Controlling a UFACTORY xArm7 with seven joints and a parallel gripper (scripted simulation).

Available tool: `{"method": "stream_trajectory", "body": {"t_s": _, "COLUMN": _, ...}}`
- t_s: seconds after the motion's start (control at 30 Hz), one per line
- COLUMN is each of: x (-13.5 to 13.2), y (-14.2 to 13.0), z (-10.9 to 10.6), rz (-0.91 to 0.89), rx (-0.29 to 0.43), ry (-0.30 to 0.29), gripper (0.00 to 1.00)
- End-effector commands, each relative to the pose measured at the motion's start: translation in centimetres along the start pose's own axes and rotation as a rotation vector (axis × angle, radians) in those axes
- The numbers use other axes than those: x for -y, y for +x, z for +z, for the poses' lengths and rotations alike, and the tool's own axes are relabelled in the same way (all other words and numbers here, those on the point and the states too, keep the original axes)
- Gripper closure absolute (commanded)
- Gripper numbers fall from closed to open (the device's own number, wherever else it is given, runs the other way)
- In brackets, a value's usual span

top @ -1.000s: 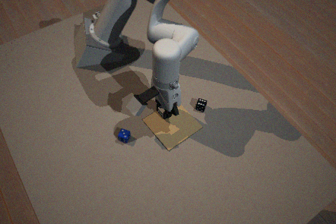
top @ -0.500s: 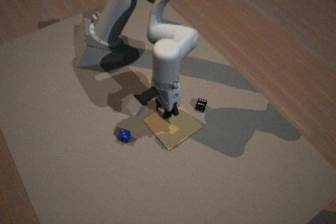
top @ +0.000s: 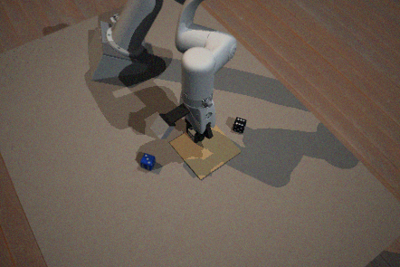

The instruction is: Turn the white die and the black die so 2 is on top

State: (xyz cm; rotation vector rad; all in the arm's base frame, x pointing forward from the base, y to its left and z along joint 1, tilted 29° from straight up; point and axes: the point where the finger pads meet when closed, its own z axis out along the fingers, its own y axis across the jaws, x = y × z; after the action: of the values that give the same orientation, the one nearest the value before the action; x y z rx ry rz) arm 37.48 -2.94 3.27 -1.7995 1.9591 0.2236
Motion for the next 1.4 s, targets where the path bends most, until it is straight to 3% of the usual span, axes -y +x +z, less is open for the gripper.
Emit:
{"method": "stream_trajectory", "body": {"t_s": 0.0, "x": 0.11, "y": 0.08, "z": -0.06, "rz": 0.001, "rx": -0.002, "ry": 0.003, "gripper": 0.73}}
{"method": "stream_trajectory", "body": {"t_s": 1.13, "x": 0.11, "y": 0.08, "z": -0.06, "rz": 0.001, "rx": -0.002, "ry": 0.003, "gripper": 0.73}}
{"method": "stream_trajectory", "body": {"t_s": 1.37, "x": 0.11, "y": 0.08, "z": -0.06, "rz": 0.001, "rx": -0.002, "ry": 0.003, "gripper": 0.65}}
